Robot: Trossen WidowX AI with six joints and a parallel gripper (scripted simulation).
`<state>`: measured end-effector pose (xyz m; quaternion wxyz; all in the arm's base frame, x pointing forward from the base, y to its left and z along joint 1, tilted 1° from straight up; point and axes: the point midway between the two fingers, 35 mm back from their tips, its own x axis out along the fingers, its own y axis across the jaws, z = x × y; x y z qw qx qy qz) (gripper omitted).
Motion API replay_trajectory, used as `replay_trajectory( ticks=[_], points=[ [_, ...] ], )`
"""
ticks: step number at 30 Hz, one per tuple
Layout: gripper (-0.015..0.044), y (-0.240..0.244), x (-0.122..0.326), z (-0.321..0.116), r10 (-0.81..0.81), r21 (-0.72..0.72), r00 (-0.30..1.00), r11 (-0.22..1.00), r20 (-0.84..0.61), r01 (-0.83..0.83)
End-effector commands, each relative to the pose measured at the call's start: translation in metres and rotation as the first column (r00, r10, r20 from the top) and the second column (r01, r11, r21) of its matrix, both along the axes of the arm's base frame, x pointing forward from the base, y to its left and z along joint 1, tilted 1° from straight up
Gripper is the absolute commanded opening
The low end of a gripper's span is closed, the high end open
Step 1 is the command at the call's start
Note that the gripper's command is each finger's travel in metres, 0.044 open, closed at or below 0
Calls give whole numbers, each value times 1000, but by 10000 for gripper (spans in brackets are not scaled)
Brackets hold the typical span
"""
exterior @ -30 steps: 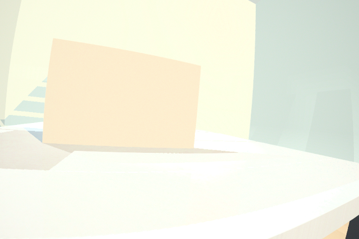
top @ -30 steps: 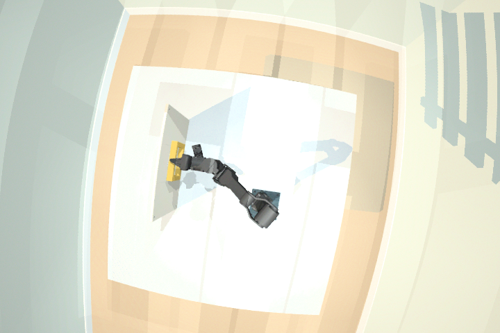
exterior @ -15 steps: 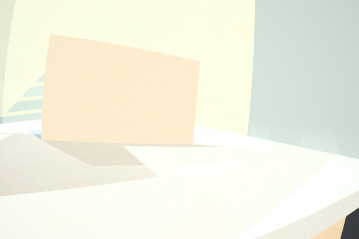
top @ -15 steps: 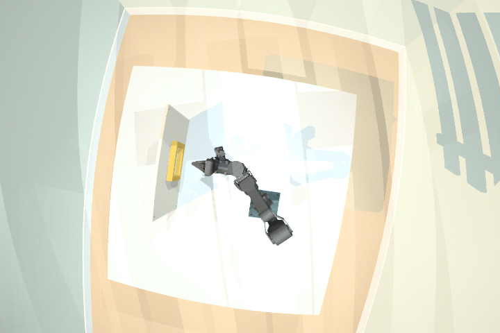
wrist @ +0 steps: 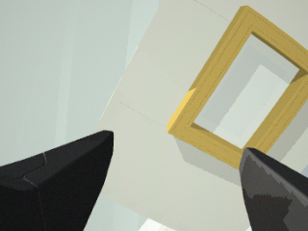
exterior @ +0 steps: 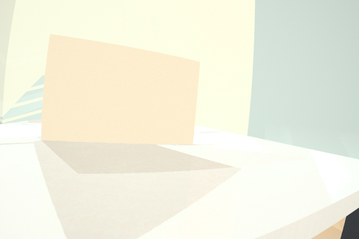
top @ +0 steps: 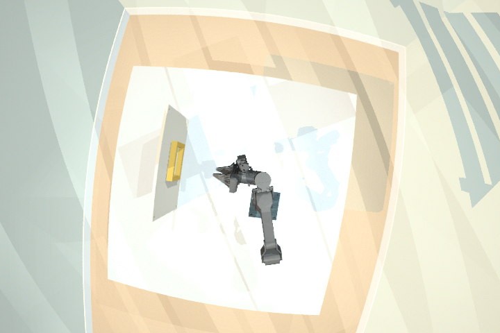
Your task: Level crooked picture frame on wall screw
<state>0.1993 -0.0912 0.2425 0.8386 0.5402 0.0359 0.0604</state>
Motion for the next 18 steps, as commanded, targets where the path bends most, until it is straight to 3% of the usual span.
replay_trajectory(
  ticks=[1,18],
  points=[
    [260,0,-1,0,0,-2,1000,1000,0,0],
    [260,4,-6,-2,4,-15,1000,1000,-1,-4]
  ],
)
